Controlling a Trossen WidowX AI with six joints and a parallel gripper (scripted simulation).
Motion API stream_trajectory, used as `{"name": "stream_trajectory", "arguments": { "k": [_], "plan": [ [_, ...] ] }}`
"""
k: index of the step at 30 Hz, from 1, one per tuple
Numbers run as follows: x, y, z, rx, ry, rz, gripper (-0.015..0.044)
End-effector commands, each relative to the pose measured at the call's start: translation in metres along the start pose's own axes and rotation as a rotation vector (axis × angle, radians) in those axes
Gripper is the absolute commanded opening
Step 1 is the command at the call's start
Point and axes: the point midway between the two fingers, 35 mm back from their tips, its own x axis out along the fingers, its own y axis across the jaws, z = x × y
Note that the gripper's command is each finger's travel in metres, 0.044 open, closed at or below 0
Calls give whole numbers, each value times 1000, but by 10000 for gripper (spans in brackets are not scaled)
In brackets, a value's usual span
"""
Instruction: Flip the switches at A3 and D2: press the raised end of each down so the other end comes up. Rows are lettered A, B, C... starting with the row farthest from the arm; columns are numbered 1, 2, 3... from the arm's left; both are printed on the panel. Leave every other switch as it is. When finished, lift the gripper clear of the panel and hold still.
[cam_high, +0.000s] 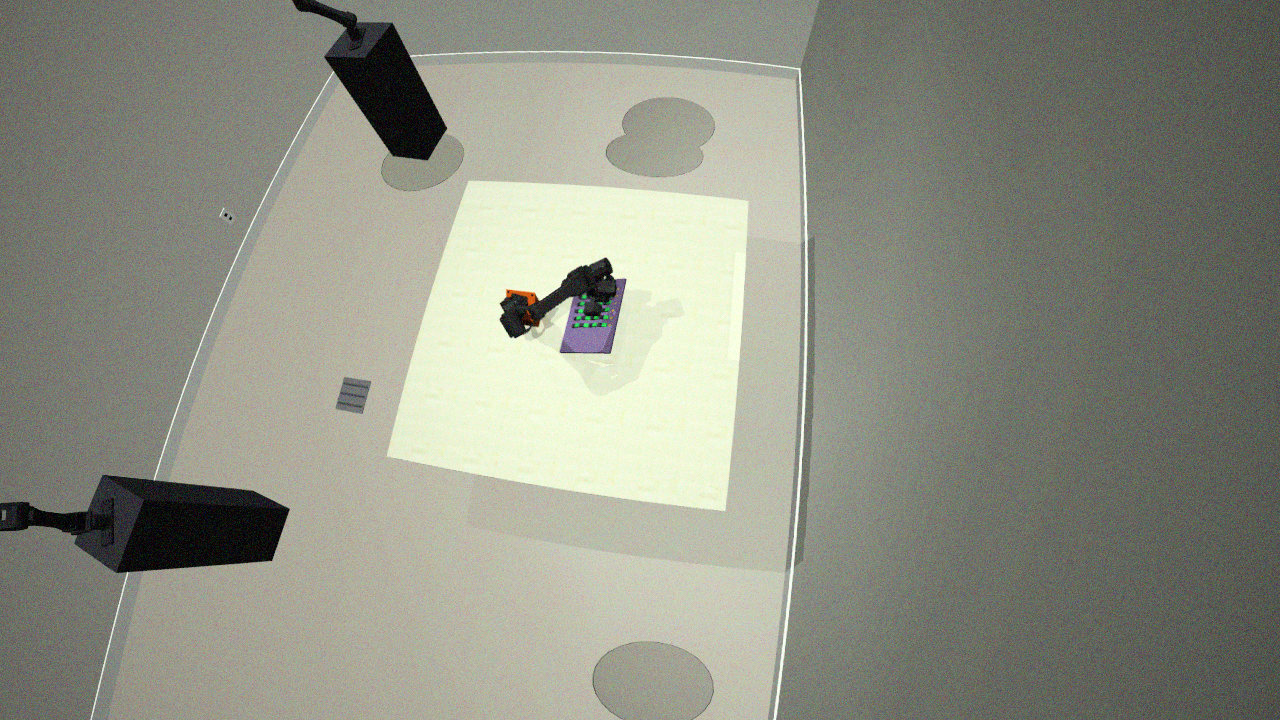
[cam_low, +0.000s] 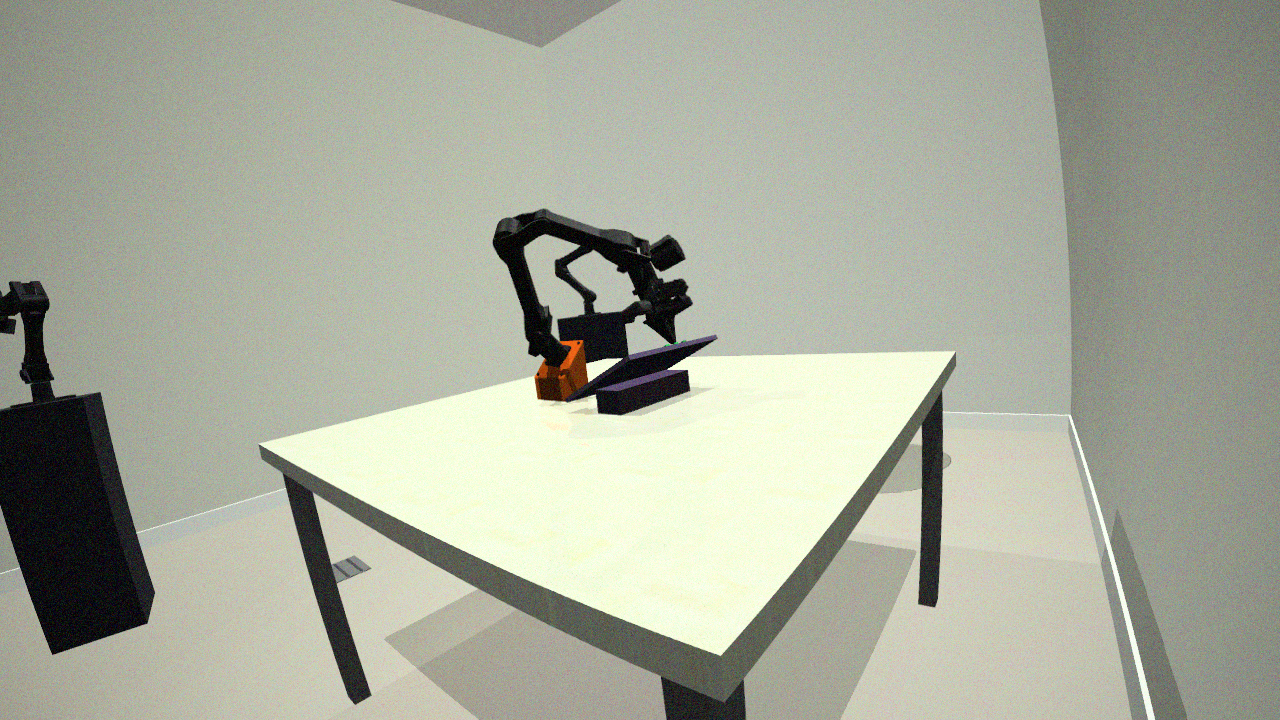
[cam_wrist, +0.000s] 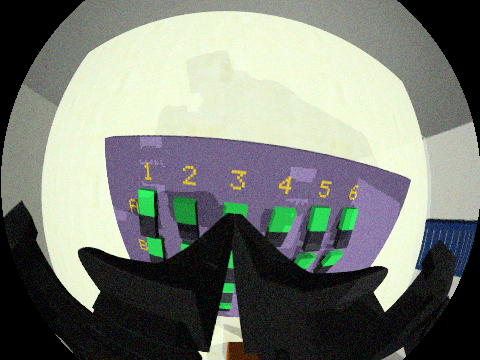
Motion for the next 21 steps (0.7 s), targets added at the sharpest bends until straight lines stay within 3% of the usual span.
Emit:
{"name": "stream_trajectory", "arguments": {
  "k": [1, 21],
  "plan": [
    [1, 0, 0, -5, -2, -3, 0],
    [3, 0, 0, -5, -2, -3, 0]
  ]
}}
